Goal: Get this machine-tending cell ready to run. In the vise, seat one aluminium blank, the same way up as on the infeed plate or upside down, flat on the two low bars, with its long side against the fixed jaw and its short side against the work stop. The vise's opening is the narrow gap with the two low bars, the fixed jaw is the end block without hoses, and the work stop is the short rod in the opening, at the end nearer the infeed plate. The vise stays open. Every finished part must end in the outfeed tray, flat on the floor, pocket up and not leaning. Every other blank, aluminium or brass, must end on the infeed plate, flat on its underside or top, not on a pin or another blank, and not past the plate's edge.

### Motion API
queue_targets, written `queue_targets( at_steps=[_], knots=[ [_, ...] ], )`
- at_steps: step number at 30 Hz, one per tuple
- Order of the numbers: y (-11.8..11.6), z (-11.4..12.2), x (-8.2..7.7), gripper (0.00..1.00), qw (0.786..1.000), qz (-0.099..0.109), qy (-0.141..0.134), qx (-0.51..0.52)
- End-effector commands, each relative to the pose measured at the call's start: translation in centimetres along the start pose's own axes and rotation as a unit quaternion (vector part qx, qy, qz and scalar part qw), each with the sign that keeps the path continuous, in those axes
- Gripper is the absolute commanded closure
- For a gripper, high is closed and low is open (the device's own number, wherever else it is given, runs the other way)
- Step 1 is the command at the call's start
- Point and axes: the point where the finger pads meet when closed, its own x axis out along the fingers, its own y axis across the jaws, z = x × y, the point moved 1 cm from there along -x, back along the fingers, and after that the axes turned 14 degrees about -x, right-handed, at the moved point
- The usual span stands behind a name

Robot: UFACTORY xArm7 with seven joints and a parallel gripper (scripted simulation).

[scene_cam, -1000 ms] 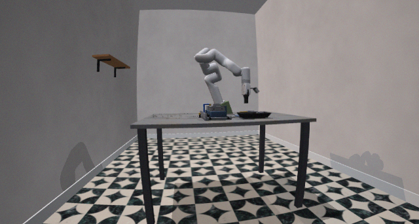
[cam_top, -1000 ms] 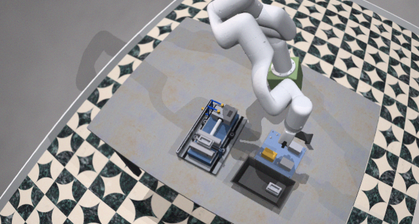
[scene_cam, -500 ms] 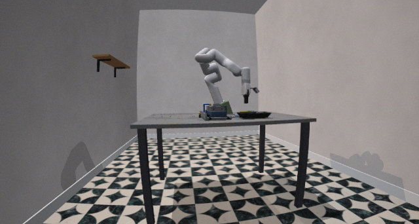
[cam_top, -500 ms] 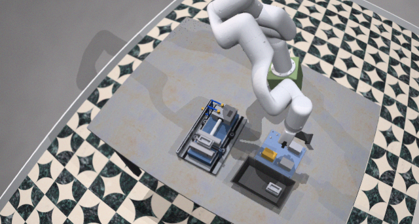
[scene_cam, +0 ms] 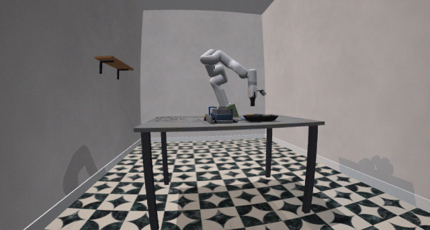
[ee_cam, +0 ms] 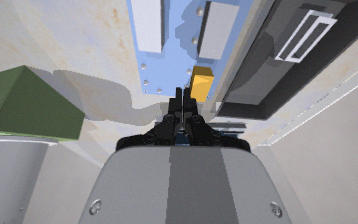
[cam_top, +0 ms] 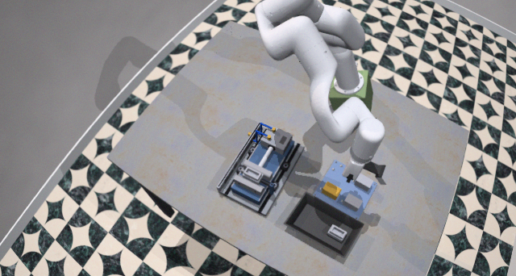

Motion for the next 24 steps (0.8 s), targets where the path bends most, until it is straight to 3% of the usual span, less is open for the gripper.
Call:
queue_targets(
  at_steps=[1,15,24],
  knots=[
    [0.1,-0.1,-0.2,1.0,1.0,0.002,0.001,0.0],
    [0.1,-0.1,-0.7,1.0,1.0,0.002,0.001,0.0],
    [0.1,-0.1,-2.6,1.0,1.0,0.002,0.001,0.0]
  ],
)
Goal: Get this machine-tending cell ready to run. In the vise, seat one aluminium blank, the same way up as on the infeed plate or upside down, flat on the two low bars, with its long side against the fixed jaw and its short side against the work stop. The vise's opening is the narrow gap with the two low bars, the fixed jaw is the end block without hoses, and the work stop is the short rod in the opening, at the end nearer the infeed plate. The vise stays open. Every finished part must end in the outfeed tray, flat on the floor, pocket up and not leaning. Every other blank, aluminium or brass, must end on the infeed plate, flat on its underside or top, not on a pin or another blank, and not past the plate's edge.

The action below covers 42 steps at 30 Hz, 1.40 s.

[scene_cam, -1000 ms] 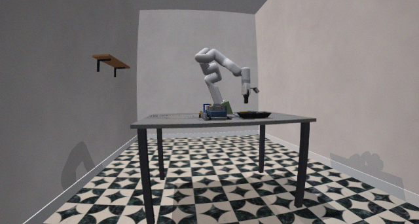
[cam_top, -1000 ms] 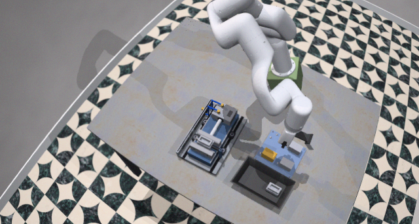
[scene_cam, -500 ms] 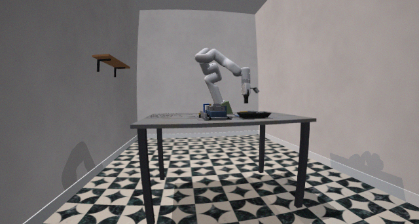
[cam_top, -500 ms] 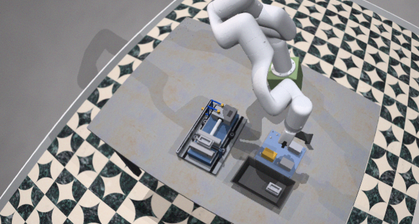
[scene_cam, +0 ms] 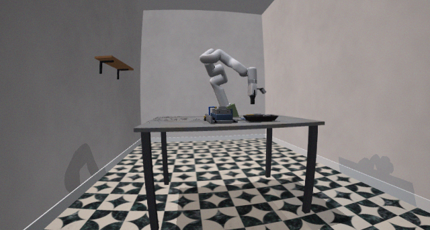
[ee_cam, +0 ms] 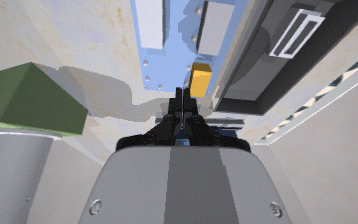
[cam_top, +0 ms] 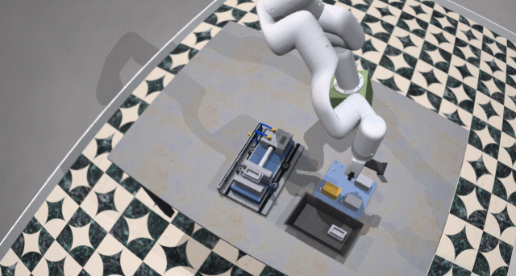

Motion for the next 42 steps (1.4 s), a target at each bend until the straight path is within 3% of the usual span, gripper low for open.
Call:
queue_targets(
  at_steps=[1,18,31,40,42],
  knots=[
    [0.1,-0.1,-1.3,1.0,1.0,0.002,0.001,0.0],
    [0.1,-0.1,-4.9,1.0,1.0,0.002,0.001,0.0],
    [0.2,0.0,-5.5,1.0,1.0,0.002,0.001,0.0],
    [8.1,2.6,-6.8,1.0,1.0,0.012,-0.008,0.01],
    [8.1,2.6,-6.8,1.0,1.0,0.012,-0.008,0.01]
  ],
)
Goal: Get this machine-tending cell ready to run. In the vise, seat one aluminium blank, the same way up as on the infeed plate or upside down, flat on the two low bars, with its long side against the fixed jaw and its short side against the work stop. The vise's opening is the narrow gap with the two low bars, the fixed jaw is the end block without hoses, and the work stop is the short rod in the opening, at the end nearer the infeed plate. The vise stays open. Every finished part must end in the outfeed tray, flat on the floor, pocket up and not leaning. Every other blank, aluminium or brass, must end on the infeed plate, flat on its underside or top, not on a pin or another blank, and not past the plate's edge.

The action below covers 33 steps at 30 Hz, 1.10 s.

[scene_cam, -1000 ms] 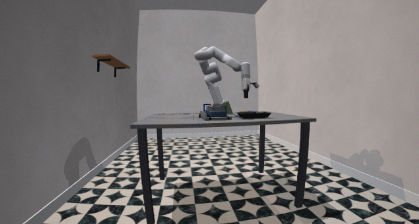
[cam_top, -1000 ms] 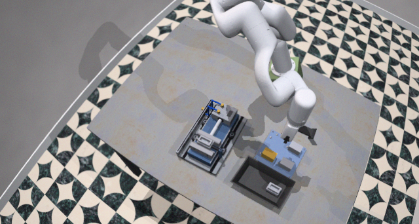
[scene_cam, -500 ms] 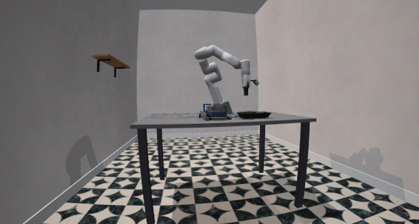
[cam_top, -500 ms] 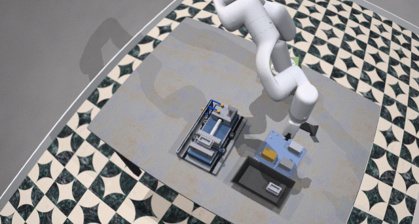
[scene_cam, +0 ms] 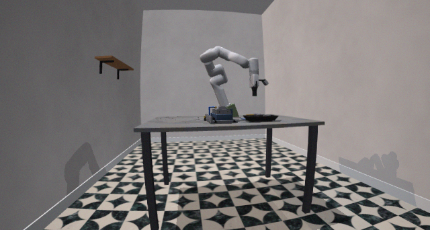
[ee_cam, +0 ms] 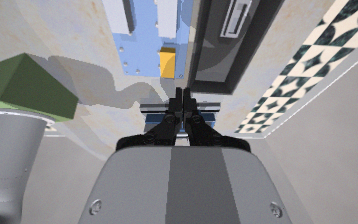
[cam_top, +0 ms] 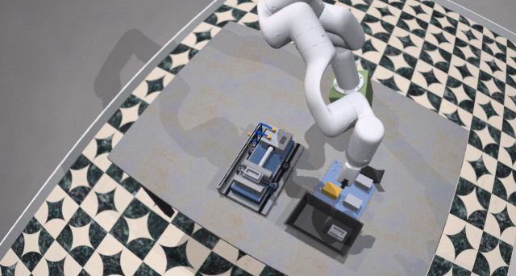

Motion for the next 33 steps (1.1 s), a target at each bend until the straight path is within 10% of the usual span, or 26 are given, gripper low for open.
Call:
queue_targets(
  at_steps=[1,10,33],
  knots=[
    [4.1,0.8,-0.2,1.0,1.0,-0.001,-0.003,-0.002],
    [9.4,2.7,1.3,1.0,1.0,-0.01,0.005,-0.011],
    [9.4,2.7,2.4,1.0,1.0,-0.01,0.005,-0.011]
  ],
)
